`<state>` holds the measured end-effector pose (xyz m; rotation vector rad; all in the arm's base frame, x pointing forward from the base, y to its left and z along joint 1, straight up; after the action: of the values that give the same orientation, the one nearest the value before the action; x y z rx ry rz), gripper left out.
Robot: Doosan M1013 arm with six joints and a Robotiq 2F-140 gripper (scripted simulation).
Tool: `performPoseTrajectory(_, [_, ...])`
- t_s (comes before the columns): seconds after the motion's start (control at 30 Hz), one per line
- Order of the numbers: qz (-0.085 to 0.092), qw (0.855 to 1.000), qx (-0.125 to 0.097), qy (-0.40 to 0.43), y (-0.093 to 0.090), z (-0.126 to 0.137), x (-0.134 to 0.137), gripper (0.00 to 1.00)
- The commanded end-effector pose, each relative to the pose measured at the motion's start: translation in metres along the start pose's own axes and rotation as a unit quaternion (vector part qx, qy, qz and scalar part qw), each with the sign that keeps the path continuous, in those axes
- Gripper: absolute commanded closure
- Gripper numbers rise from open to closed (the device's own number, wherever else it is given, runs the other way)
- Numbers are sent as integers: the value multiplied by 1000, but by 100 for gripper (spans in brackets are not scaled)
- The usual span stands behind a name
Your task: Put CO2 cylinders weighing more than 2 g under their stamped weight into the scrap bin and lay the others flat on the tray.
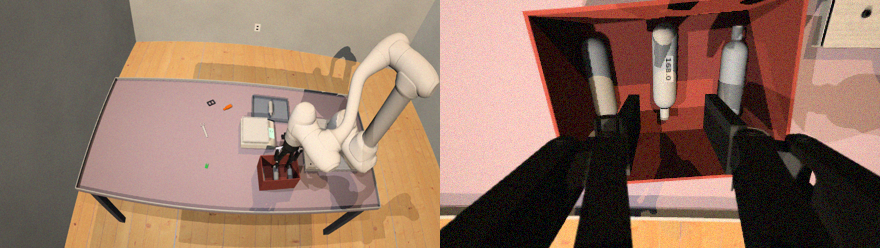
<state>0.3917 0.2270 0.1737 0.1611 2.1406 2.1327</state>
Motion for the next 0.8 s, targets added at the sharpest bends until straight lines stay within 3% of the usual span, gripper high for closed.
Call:
performPoseTrajectory(0.0, [0, 1000, 0, 0, 0, 0, 0, 61])
performPoseTrajectory(0.57, [0, 1000, 0, 0, 2, 0, 0, 61])
performPoseTrajectory(0.77, [0, 1000, 0, 0, 11, 0, 0, 61])
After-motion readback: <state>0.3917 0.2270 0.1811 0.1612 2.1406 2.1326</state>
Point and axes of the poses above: the point where the finger pads meet when closed, its own y axis back along the fingers, its own x axis across the jaws, z = x × y, the point moved 3 cm from there along y, back along the fingers, and after that the axes turned 8 degrees about -y, right-handed, at the moved point
